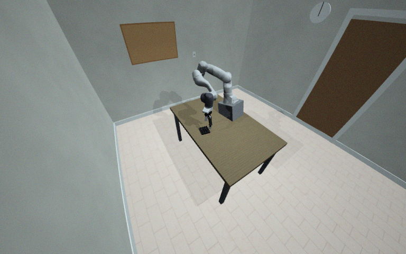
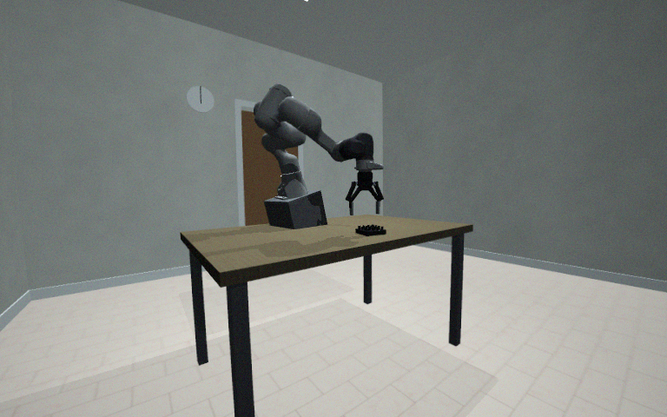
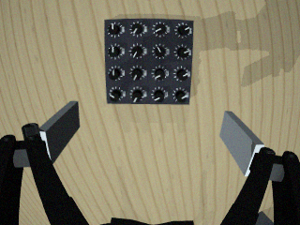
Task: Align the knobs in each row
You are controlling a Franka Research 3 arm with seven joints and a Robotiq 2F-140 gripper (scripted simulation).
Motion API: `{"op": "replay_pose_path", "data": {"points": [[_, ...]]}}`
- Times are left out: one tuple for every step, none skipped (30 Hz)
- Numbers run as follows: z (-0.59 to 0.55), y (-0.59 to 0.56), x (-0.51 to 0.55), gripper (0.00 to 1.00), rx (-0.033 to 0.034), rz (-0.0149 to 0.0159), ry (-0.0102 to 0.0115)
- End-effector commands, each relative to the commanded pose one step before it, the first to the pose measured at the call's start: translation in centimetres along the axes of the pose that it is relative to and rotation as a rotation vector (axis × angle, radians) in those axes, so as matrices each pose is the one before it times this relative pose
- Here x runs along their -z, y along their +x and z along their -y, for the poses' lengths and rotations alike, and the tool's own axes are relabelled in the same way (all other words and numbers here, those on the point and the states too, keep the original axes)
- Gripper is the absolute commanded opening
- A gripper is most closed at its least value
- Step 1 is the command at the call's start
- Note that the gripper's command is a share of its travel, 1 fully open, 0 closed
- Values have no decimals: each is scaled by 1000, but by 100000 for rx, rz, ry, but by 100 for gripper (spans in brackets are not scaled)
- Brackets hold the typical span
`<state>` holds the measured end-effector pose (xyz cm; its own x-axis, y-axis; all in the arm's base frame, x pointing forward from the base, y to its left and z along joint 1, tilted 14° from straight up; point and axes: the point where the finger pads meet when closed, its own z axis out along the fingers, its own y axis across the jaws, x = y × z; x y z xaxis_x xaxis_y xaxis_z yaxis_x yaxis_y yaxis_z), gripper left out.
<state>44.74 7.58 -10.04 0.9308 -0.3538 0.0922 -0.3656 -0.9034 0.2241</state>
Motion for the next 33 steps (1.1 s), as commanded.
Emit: {"op": "replay_pose_path", "data": {"points": [[105,-624,80,100,-2046,-500,520],[-13,-208,-5,100,0,-1,0],[-13,-201,-5,100,0,0,0],[-13,-193,-5,100,0,0,0],[-12,-183,-5,100,0,0,0],[-12,-172,-4,100,0,0,0],[-10,-160,-4,100,0,0,0],[-9,-147,-4,100,0,0,0],[-9,-132,-3,100,0,0,0],[0,0,0,100,0,0,0],[0,0,0,100,0,0,0],[-8,-117,-3,100,0,0,0],[-6,-102,-3,100,0,0,0],[-6,-87,-2,100,0,0,0],[-5,-71,-2,100,0,0,0],[-4,-57,-1,100,0,0,0],[-3,-43,-1,100,0,0,0],[-2,-30,-1,100,0,0,0],[-1,-19,0,100,0,0,0],[-1,-11,0,100,0,0,0],[0,-4,0,100,0,0,0],[0,-1,0,100,0,0,0],[0,0,0,100,0,0,0],[0,0,0,100,0,0,0],[0,0,0,100,0,0,0],[0,0,0,100,0,0,0],[0,0,0,100,0,0,0],[0,0,0,100,0,0,0],[0,0,0,100,0,0,0],[0,0,0,100,0,0,0],[0,0,0,100,0,0,0],[0,0,0,100,0,0,0],[0,0,0,100,0,0,0]]}}
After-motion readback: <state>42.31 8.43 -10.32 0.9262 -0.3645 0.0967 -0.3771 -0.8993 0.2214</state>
